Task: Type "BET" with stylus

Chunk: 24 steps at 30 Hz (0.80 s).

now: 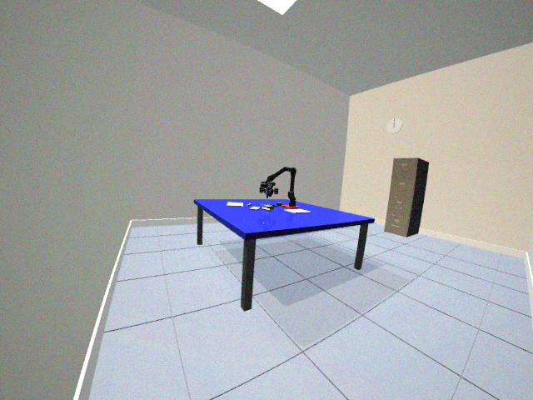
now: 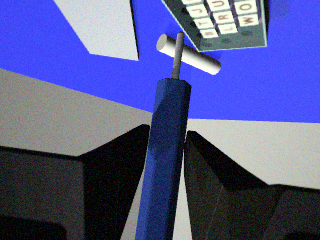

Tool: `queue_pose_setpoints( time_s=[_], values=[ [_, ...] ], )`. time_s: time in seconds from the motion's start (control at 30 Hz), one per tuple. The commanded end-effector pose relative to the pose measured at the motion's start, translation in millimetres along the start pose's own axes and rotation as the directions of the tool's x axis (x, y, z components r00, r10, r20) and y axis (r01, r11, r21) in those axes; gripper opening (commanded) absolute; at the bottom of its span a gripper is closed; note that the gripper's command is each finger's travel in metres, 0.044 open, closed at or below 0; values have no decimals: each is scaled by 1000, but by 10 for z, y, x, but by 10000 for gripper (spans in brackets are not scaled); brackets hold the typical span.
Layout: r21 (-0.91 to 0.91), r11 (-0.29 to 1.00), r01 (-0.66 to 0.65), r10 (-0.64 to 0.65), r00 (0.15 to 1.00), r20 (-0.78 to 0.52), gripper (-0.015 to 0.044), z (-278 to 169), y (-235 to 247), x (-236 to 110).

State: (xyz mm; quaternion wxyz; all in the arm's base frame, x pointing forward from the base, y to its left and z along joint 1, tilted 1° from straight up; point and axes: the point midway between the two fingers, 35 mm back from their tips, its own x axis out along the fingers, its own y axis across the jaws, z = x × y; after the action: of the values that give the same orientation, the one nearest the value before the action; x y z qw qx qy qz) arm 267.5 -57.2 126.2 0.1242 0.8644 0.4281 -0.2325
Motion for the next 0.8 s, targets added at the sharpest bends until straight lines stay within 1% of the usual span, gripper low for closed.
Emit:
queue_pose_setpoints(
  time_s=[0.0, 0.2, 0.77],
  values=[
    [14, 1000, -17, 17, 1000, -5, 0, 10, -12, -27],
    [14, 1000, -17, 17, 1000, -5, 0, 17, -12, -23],
    [14, 1000, -17, 17, 1000, -5, 0, 308, -21, 146]
  ],
)
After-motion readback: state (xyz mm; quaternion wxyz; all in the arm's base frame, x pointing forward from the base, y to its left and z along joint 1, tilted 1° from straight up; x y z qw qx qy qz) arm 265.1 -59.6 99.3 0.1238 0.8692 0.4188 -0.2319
